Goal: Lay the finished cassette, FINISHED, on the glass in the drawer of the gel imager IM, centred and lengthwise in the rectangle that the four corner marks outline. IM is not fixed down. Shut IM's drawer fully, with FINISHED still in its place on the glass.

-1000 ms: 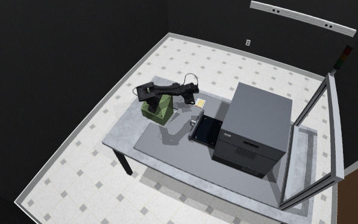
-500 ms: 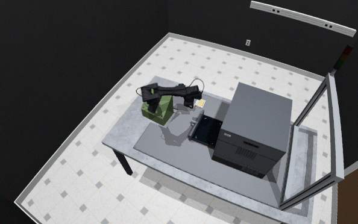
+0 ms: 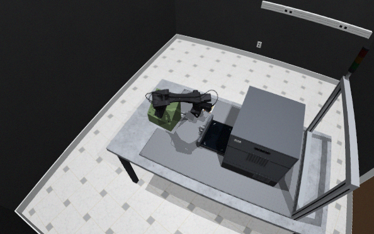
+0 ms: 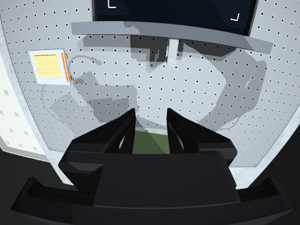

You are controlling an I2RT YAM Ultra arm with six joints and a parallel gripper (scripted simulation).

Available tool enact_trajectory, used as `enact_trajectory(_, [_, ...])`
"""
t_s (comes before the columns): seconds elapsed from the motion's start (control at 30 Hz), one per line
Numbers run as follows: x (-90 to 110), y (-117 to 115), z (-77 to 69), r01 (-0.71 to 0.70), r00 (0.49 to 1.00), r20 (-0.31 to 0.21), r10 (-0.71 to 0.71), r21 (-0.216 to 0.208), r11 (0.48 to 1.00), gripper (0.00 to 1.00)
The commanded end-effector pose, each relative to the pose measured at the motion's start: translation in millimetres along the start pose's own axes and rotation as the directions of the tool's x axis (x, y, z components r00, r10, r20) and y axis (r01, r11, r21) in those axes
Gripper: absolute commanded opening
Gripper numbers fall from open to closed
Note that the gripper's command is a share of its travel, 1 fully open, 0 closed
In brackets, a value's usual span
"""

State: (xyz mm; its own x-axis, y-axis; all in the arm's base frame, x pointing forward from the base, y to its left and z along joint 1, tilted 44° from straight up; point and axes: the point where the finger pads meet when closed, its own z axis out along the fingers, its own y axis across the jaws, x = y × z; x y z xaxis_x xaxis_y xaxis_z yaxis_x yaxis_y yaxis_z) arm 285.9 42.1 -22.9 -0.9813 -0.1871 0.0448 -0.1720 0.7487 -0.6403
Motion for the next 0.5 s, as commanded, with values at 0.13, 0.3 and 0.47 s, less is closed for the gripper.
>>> enact_trajectory(0.13, [5.3,-14.0,-6.3,-0.061,0.996,-0.065,0.066,0.069,0.996,0.35])
enact_trajectory(0.3, [3.4,-15.0,-10.6,-0.068,0.996,-0.051,0.071,0.063,0.996,0.35])
enact_trajectory(0.47, [8.7,-15.0,-5.4,-0.065,0.995,-0.067,0.068,0.057,0.996,0.35])
